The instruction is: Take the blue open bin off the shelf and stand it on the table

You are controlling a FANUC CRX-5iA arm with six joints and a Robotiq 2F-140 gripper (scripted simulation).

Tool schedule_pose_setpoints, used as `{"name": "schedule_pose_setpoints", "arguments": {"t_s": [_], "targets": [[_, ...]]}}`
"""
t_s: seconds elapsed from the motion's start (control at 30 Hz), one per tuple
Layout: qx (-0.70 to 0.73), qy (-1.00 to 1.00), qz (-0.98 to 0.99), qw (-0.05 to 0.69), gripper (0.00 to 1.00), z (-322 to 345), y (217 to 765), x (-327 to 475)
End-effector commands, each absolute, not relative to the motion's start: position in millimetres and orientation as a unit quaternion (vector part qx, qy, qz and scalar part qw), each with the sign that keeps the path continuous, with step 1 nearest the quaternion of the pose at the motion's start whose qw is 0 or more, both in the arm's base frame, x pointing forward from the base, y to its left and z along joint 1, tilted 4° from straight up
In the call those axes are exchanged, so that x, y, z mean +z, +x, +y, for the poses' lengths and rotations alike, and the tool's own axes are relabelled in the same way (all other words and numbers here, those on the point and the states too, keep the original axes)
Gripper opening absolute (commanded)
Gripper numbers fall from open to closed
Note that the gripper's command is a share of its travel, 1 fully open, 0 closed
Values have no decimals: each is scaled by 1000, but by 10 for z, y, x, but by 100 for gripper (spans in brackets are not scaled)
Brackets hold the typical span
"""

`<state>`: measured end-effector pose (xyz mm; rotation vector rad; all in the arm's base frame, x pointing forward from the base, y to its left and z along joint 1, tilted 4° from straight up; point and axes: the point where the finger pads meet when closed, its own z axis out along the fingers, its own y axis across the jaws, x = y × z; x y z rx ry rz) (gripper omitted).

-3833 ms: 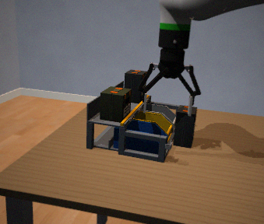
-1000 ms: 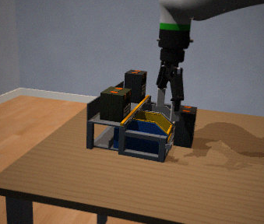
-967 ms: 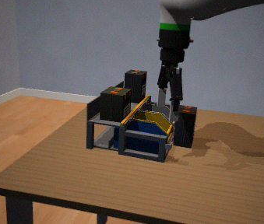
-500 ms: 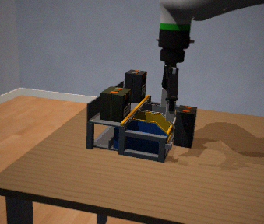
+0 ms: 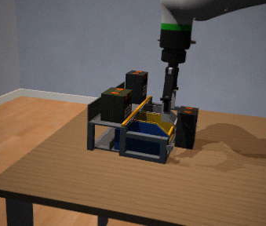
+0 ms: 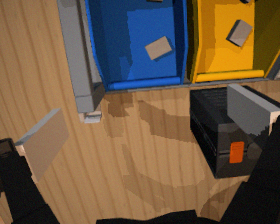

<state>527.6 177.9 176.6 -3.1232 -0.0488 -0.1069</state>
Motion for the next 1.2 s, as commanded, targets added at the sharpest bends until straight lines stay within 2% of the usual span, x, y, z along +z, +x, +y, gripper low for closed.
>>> {"name": "schedule_pose_setpoints", "arguments": {"t_s": [0.0, 0.1, 0.5, 0.67, 1.07, 1.17], "targets": [[-34, -999, 36, 10, 100, 1780, 5278, 1768], [-33, -993, 114, 13, 100, 1780, 5278, 1768], [-33, -993, 114, 13, 100, 1780, 5278, 1768], [-31, -970, 242, 17, 100, 1780, 5278, 1768], [-31, -970, 242, 17, 100, 1780, 5278, 1768], [-30, -948, 316, 19, 100, 1780, 5278, 1768]]}}
